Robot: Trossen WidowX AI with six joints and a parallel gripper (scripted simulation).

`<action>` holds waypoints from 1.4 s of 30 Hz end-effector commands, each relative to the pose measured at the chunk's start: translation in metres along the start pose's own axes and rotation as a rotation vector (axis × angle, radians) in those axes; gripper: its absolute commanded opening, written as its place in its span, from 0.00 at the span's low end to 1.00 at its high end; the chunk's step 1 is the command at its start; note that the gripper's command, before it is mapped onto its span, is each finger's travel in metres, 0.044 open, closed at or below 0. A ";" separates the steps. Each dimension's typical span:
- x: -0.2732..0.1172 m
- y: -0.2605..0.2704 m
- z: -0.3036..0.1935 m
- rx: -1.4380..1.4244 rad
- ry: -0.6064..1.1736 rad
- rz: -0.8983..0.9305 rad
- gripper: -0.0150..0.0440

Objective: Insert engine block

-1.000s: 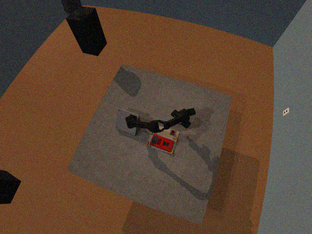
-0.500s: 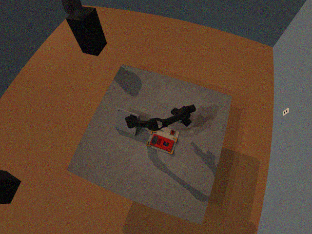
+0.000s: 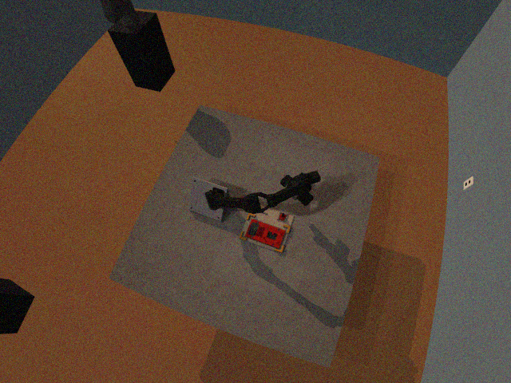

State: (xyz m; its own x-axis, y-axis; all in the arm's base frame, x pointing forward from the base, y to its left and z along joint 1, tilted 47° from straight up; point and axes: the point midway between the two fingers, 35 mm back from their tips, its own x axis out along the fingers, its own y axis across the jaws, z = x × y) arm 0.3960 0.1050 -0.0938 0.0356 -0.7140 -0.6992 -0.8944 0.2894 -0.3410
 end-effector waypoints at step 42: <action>0.040 -0.002 -0.024 -0.003 -0.704 0.002 0.25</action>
State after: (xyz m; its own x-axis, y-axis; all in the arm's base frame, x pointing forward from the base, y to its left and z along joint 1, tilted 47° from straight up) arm 0.3920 0.0638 -0.1004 0.3210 -0.1337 -0.9376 -0.8917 0.2909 -0.3468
